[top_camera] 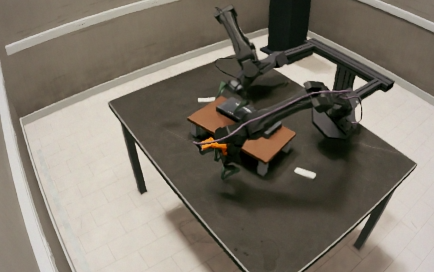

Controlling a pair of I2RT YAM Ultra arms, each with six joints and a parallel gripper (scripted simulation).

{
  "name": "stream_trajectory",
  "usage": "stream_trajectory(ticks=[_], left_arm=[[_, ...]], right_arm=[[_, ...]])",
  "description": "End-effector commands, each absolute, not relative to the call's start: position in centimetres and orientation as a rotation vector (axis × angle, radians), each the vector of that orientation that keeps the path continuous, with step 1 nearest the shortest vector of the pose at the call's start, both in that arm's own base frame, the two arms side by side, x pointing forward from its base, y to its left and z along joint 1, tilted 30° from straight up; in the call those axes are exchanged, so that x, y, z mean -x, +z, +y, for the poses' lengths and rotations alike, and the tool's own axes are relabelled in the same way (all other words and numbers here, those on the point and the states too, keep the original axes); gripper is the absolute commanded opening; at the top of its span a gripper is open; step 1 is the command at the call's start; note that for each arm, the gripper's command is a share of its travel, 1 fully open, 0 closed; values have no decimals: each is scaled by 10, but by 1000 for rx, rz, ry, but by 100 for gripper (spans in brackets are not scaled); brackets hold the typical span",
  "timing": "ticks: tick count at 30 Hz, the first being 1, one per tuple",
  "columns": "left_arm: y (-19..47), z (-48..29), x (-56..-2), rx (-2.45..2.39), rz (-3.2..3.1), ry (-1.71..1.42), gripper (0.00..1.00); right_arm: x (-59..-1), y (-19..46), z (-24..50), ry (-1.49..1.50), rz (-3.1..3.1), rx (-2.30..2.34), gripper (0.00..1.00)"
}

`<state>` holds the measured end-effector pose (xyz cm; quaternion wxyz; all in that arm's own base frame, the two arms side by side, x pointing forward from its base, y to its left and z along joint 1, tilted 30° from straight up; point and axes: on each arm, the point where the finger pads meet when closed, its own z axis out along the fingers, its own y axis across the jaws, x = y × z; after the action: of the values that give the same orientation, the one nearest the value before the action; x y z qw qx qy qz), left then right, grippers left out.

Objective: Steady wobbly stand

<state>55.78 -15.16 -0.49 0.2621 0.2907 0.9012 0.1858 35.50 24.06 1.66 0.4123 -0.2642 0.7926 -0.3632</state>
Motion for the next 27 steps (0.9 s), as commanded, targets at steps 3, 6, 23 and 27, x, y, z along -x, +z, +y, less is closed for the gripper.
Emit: stream_trajectory(ticks=[3,6,23,27], left_arm=[[2,-156,-560,-785,2423,497,100],[2,-156,-560,-785,2423,497,100],[10,-166,-561,-792,2400,479,43],[10,-166,-561,-792,2400,479,43]], right_arm=[[-355,20,244,-902,1988,657,100],[-355,20,244,-902,1988,657,100],[-355,25,248,-892,1977,647,100],[-355,25,248,-892,1977,647,100]])
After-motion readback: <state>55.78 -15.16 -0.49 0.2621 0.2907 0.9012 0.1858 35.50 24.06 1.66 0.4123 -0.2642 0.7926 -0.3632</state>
